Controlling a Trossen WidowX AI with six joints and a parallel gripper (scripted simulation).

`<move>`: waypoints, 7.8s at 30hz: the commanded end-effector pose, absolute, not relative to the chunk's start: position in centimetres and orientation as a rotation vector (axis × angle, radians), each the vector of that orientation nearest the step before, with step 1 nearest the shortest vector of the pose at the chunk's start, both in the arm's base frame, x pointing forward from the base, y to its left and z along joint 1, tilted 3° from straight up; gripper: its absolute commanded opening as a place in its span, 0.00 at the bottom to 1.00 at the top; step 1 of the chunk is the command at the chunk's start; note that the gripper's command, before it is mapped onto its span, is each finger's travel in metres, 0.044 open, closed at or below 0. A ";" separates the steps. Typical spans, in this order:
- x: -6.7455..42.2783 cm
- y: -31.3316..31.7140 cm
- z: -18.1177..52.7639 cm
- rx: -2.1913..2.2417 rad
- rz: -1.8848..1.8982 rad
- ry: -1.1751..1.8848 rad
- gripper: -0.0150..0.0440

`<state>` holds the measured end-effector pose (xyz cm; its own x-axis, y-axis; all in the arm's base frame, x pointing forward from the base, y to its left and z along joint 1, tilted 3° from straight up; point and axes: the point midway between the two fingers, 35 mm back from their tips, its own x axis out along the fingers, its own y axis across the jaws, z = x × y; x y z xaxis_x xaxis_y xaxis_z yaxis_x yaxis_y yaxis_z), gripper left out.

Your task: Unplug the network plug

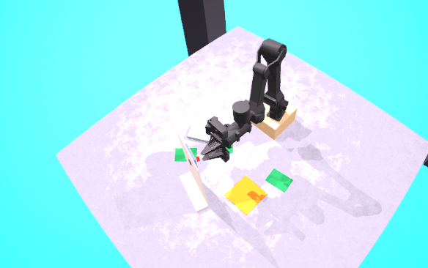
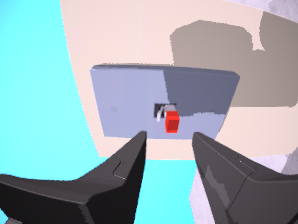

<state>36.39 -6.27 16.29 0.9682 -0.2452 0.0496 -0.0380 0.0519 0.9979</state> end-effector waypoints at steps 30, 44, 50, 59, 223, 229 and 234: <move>38.3 -7.5 16.4 1.518 -0.158 -0.230 0.25; 37.7 -7.2 16.3 1.518 -0.158 -0.230 0.25; 37.4 -7.0 16.3 1.518 -0.158 -0.230 0.25; 36.8 -6.7 16.2 1.519 -0.159 -0.229 0.25; 35.0 5.6 6.5 1.351 -0.525 0.694 0.25; 34.5 6.7 4.6 1.321 -0.581 0.807 0.25; 34.5 6.8 4.3 1.318 -0.587 0.820 0.25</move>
